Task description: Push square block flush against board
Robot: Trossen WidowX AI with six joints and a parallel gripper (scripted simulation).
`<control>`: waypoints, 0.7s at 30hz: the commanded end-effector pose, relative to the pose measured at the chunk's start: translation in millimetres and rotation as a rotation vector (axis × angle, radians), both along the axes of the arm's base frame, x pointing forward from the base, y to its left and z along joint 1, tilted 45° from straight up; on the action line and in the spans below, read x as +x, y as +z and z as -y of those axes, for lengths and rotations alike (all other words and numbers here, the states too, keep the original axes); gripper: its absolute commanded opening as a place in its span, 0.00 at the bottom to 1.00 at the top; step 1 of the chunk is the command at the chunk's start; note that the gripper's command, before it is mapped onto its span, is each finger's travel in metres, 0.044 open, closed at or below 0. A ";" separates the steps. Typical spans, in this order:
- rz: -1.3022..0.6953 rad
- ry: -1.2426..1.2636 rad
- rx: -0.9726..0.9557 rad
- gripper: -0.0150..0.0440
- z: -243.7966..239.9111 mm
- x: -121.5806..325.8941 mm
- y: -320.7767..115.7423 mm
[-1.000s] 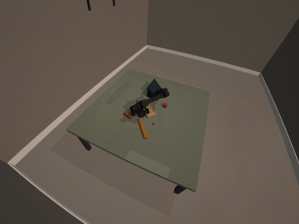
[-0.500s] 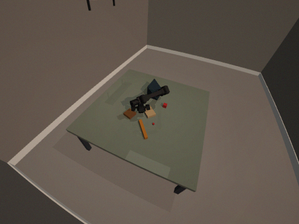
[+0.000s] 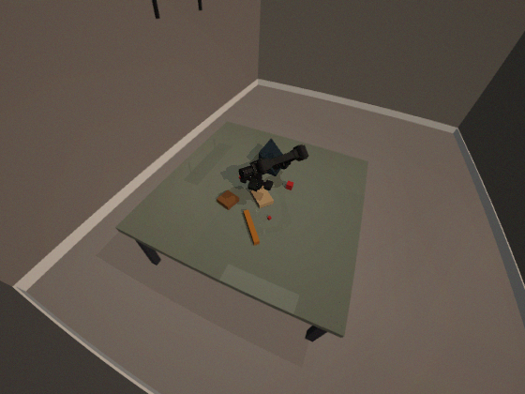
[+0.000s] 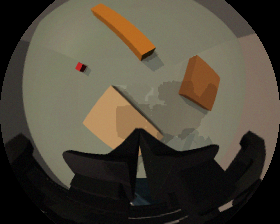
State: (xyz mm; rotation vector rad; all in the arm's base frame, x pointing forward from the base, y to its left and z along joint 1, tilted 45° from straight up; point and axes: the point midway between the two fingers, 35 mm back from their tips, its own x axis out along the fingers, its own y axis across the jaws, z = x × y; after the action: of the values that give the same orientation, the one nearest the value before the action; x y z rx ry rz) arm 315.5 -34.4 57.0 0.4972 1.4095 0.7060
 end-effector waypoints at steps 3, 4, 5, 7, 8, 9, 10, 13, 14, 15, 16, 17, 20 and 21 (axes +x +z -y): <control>-0.133 -0.117 -0.003 0.25 -5.0 -28.6 2.5; -0.157 -0.139 -0.003 0.25 -6.0 -33.9 3.1; -0.181 -0.161 -0.003 0.25 -7.1 -39.3 3.7; -0.228 -0.206 -0.004 0.25 -9.6 -50.0 4.6; -0.252 -0.228 -0.004 0.25 -10.9 -55.4 4.9; -0.276 -0.250 -0.004 0.25 -12.3 -60.7 5.3; -0.299 -0.273 -0.004 0.25 -13.7 -66.0 5.5; -0.369 -0.342 -0.001 0.25 -18.6 -81.4 6.3; -0.392 -0.365 0.000 0.25 -20.4 -86.5 6.4; -0.416 -0.388 0.001 0.25 -22.1 -91.6 6.4; -0.439 -0.411 0.002 0.25 -24.0 -96.8 6.4; -0.463 -0.434 0.003 0.25 -25.8 -101.9 6.3; -0.533 -0.503 0.006 0.25 -31.6 -117.3 5.6; -0.552 -0.521 0.007 0.25 -33.2 -121.4 5.3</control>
State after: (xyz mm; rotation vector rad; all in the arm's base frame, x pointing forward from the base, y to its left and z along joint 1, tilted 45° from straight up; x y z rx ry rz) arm 205.5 -5.0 64.3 1.0238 1.6599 0.2043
